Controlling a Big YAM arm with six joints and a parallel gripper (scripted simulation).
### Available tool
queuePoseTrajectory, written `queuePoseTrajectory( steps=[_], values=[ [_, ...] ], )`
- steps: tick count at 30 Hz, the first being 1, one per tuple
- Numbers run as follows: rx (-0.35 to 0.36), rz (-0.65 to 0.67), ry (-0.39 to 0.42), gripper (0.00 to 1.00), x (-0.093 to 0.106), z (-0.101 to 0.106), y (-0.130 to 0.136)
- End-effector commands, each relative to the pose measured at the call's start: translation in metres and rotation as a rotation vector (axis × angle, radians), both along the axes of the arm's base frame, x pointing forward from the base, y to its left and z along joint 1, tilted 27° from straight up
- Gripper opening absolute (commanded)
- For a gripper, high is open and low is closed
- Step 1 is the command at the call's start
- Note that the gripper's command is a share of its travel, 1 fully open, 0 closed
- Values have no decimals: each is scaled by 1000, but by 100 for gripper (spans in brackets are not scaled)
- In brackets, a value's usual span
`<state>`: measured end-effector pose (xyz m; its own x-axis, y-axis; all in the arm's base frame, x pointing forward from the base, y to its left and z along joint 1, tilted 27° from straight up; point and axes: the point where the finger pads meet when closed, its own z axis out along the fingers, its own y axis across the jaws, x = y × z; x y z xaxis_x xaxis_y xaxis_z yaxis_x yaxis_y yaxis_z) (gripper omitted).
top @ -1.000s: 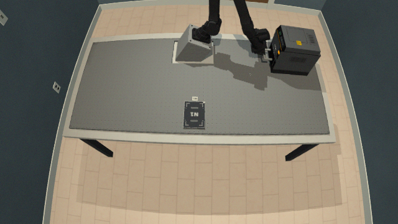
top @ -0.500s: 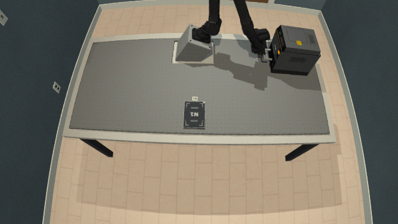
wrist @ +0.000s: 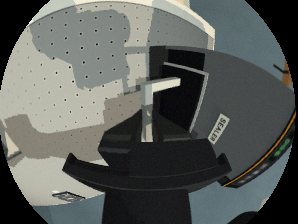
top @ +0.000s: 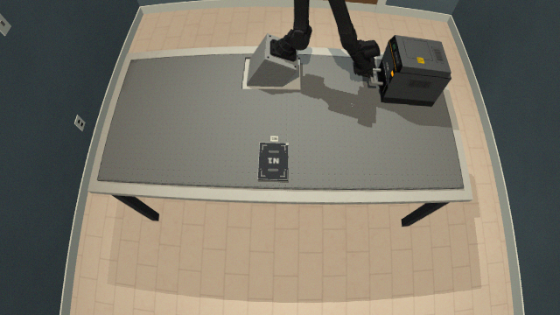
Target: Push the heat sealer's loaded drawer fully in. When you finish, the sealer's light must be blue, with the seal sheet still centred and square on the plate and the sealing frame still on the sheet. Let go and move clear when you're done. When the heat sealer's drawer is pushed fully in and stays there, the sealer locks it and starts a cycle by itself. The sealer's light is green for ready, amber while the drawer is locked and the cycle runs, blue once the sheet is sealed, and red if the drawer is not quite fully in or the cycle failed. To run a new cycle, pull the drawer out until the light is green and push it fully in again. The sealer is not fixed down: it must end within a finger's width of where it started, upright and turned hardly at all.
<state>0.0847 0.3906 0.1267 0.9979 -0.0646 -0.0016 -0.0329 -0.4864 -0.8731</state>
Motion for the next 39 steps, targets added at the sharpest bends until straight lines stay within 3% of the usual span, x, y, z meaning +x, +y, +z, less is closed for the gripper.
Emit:
queuePoseTrajectory(
  steps=[1, 3, 4, 23, 24, 30, 34, 35, 39],
  values=[
    [56, 7, -18, 0, 4, 20, 20],
    [56, 7, -18, 0, 4, 20, 20],
    [56, 7, -18, 30, 4, 20, 20],
    [38, 2, -12, 30, 3, 13, 11],
    [21, 6, -8, 30, 1, 1, 6],
    [55, -2, -23, 30, 6, 14, 4],
    [47, -3, -21, 30, 5, 9, 0],
    [62, 7, -24, 30, 4, 21, 10],
    [25, -1, -16, 30, 4, 7, -4]
  ],
)
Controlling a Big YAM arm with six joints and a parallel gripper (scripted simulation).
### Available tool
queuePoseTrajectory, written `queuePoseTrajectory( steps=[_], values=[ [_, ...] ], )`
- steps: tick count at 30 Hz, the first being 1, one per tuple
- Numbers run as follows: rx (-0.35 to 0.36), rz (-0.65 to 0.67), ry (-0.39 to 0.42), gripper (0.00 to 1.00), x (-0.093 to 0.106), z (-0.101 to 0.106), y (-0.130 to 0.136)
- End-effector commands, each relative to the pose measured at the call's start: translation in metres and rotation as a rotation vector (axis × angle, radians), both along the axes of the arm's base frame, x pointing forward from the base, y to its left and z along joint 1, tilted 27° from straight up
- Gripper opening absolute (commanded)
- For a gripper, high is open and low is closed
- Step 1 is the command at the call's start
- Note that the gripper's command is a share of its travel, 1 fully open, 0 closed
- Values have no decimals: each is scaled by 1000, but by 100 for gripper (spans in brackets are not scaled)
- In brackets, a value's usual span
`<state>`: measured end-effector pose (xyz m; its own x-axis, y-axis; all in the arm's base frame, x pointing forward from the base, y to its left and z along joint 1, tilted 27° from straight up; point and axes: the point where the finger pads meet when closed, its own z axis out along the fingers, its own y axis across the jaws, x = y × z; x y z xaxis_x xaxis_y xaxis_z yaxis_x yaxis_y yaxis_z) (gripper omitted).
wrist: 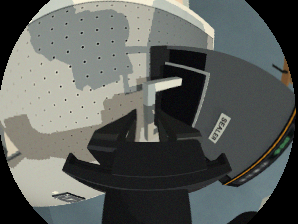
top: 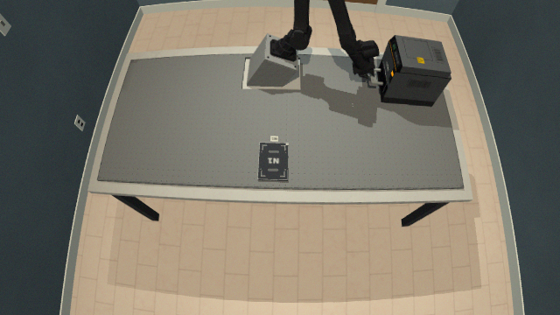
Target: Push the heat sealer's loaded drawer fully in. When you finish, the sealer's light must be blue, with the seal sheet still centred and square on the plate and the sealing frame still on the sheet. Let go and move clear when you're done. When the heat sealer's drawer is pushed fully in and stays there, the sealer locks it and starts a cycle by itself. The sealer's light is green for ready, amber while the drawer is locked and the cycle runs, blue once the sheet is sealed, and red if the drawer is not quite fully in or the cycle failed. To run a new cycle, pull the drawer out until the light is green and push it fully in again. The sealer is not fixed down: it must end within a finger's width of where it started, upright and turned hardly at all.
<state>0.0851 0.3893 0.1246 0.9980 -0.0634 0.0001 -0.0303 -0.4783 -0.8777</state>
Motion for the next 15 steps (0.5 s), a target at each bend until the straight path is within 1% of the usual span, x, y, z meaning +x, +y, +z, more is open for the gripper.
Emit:
queuePoseTrajectory(
  steps=[1, 3, 5, 7, 12, 13, 15],
  values=[
    [11, -3, -12, 30, 3, 7, -6],
    [11, -3, -12, 30, 3, 9, -9],
    [21, -3, -15, 30, 4, 16, -8],
    [12, -3, -12, 30, 3, 13, -14],
    [10, -3, -12, 30, 2, 14, -19],
    [48, 1, -22, 30, 4, 36, -8],
    [30, -3, -19, 30, 4, 28, -17]
  ],
)
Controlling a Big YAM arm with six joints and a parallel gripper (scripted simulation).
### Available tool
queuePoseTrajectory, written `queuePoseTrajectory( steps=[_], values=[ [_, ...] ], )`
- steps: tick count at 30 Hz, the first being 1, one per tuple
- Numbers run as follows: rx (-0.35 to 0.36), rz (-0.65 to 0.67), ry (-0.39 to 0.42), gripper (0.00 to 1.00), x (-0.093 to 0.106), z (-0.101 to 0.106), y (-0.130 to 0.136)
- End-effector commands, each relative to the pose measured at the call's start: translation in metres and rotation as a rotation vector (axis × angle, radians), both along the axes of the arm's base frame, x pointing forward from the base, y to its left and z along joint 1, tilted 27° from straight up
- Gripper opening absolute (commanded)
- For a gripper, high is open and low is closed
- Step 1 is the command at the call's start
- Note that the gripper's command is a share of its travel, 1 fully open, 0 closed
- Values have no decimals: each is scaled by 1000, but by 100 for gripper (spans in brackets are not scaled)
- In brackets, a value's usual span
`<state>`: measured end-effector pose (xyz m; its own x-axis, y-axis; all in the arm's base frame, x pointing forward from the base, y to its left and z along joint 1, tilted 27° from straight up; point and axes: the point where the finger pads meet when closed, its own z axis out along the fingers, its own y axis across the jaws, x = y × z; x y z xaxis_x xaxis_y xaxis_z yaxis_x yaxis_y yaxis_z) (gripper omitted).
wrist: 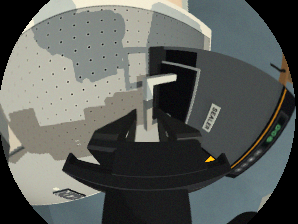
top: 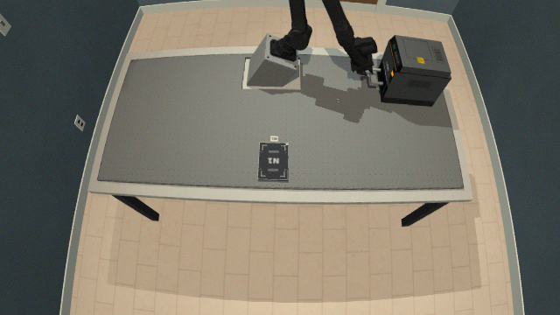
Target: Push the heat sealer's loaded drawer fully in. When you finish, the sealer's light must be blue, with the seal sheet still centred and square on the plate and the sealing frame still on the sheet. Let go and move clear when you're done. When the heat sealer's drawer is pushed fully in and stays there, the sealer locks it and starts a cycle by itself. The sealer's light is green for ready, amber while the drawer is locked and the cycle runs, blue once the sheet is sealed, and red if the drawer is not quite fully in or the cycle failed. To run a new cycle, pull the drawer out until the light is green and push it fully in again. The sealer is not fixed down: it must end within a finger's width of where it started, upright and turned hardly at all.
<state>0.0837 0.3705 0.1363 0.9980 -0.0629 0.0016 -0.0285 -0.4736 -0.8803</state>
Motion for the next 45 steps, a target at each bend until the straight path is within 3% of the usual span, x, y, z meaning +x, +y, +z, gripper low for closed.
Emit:
queuePoseTrajectory(
  steps=[1, 29, 31, 32, 45],
  values=[
    [15, -3, -14, 30, 4, 11, -3],
    [7, -3, -11, 30, 1, 27, -43],
    [7, -3, -11, 30, 1, 27, -43],
    [34, -3, -22, 30, 3, 44, -38],
    [30, 0, -13, 30, 0, 44, -44]
  ],
)
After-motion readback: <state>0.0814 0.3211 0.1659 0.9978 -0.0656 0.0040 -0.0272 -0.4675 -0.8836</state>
